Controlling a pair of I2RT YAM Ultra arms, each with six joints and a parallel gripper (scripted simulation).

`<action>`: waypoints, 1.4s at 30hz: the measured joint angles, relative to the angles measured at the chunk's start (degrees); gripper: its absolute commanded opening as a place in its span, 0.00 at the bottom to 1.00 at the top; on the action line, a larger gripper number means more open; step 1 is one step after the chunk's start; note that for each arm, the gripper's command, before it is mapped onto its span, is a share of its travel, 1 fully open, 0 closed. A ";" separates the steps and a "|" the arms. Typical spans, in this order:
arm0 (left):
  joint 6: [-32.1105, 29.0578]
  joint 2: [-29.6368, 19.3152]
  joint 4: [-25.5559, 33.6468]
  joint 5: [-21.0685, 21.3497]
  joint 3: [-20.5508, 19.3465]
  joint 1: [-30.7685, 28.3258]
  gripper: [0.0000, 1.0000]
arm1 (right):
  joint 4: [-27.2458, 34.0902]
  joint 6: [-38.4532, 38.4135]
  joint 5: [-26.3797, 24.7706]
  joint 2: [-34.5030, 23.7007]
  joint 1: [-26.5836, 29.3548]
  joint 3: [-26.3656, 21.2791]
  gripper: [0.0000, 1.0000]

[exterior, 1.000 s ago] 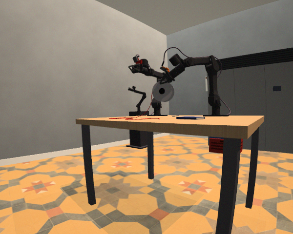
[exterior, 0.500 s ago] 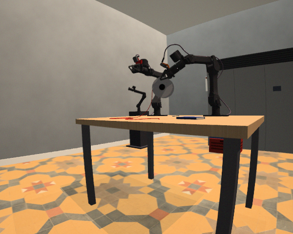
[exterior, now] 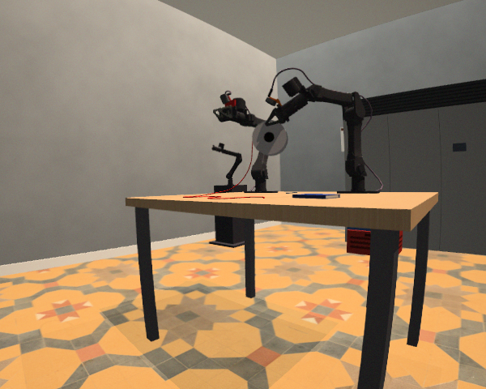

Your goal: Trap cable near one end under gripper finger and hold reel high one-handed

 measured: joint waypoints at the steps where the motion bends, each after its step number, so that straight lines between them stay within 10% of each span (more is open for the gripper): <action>1: -0.35 0.02 -0.39 -0.44 0.59 -0.15 0.00 | 0.00 0.00 0.00 0.00 0.00 0.00 0.30; 42: -10.84 4.13 -16.37 -15.17 23.67 -5.42 0.00 | 0.00 0.00 0.00 0.00 0.00 0.00 0.30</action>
